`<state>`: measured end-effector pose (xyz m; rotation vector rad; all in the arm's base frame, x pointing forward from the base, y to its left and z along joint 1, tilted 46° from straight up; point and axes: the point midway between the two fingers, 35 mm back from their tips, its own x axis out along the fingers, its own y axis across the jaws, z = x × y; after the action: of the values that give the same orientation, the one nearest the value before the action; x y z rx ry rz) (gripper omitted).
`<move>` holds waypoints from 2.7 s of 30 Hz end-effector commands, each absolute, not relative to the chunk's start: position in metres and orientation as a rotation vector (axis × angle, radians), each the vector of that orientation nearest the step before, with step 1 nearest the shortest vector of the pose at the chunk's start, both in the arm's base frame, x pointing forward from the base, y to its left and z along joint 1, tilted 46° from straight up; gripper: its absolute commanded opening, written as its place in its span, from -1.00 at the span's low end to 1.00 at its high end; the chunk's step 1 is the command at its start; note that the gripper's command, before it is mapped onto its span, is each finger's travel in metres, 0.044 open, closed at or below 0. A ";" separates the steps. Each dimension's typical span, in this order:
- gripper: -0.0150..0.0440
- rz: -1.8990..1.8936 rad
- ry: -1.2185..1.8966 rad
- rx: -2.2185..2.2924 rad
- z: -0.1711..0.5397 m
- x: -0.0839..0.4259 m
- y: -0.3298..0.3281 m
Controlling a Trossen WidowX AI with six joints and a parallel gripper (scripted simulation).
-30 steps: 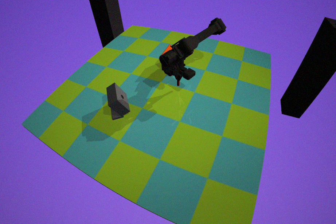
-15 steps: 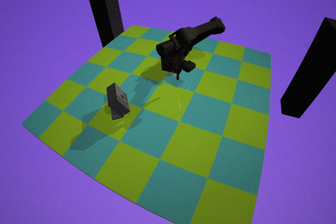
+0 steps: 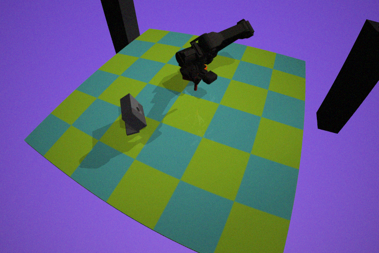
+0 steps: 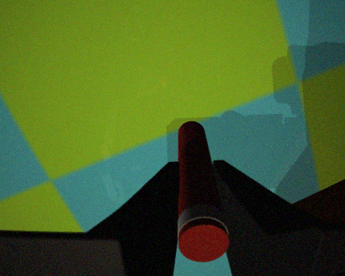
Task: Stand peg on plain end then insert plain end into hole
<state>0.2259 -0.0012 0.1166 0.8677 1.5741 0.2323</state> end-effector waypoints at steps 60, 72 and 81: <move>-0.49 -0.241 1.335 0.623 0.051 0.279 -0.038; -0.49 -0.321 1.247 0.609 0.046 0.292 -0.045; -0.49 -0.378 1.174 0.605 0.044 0.302 -0.049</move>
<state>0.3002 -0.0480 0.0454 0.6065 1.1935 -0.3586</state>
